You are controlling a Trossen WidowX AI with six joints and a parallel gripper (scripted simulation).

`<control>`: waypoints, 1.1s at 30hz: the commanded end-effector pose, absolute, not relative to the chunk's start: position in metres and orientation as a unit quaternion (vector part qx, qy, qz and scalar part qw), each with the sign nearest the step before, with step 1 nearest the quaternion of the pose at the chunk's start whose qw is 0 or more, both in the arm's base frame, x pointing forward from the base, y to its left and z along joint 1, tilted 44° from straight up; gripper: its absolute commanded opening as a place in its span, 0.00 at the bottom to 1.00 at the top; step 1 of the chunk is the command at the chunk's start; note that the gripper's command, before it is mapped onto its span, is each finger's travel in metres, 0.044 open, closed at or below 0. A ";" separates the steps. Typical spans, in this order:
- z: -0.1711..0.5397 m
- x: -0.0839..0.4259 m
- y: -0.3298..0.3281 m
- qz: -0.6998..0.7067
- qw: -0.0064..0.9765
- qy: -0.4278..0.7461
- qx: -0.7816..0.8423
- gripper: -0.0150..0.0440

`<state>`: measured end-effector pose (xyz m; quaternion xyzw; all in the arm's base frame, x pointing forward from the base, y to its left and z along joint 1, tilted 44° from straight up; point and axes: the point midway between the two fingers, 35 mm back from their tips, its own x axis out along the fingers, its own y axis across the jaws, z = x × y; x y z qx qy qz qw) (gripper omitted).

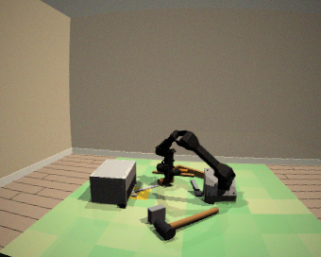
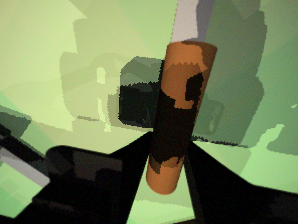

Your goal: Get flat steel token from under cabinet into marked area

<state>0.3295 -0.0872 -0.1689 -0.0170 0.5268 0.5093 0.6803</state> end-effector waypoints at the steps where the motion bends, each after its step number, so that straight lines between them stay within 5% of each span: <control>1: -0.164 0.338 -0.081 0.510 0.681 0.526 -0.018 0.25; 33: -0.142 0.365 -0.053 0.510 0.681 0.525 -0.017 0.25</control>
